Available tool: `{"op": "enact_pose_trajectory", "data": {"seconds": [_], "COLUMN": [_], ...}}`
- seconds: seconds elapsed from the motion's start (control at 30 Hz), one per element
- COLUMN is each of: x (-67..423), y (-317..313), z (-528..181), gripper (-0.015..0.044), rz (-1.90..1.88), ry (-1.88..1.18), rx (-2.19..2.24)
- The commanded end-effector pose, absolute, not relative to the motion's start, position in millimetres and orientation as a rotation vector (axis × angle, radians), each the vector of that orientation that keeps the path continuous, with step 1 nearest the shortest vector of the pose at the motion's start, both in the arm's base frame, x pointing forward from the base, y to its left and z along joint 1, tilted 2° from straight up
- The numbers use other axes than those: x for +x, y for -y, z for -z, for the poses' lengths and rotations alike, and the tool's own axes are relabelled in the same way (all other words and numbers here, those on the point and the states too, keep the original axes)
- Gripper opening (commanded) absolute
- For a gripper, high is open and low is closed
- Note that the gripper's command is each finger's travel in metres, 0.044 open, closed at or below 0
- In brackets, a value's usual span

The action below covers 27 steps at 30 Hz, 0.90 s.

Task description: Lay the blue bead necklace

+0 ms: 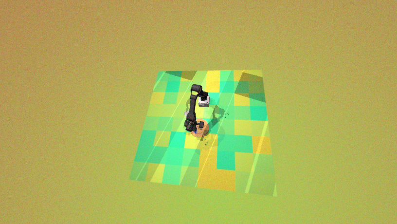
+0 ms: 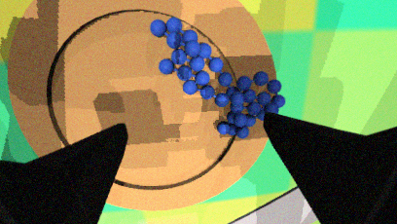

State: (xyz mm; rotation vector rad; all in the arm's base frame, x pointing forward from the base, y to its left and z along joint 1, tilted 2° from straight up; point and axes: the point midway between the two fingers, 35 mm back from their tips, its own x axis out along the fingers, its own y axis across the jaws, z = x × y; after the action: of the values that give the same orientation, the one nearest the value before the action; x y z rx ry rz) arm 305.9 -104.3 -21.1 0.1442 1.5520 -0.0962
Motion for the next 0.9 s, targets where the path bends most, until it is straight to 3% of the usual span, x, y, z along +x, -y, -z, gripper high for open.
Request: {"op": "enact_pose_trajectory", "data": {"seconds": [0.0, 0.27, 0.67, 0.87], "x": [305.9, 305.9, 349.3, 366.5], "y": [104.6, 104.6, 98.7, 94.5], "z": [20.4, 20.4, 3.0, -4.4], "gripper": [0.0440, 0.0440, 0.0125, 0.0120], "rz": [0.101, 0.101, -0.732, -1.075], "ry": [-1.552, -1.552, -1.416, -1.253], "rx": [0.145, 0.145, -0.708, -1.063]}}
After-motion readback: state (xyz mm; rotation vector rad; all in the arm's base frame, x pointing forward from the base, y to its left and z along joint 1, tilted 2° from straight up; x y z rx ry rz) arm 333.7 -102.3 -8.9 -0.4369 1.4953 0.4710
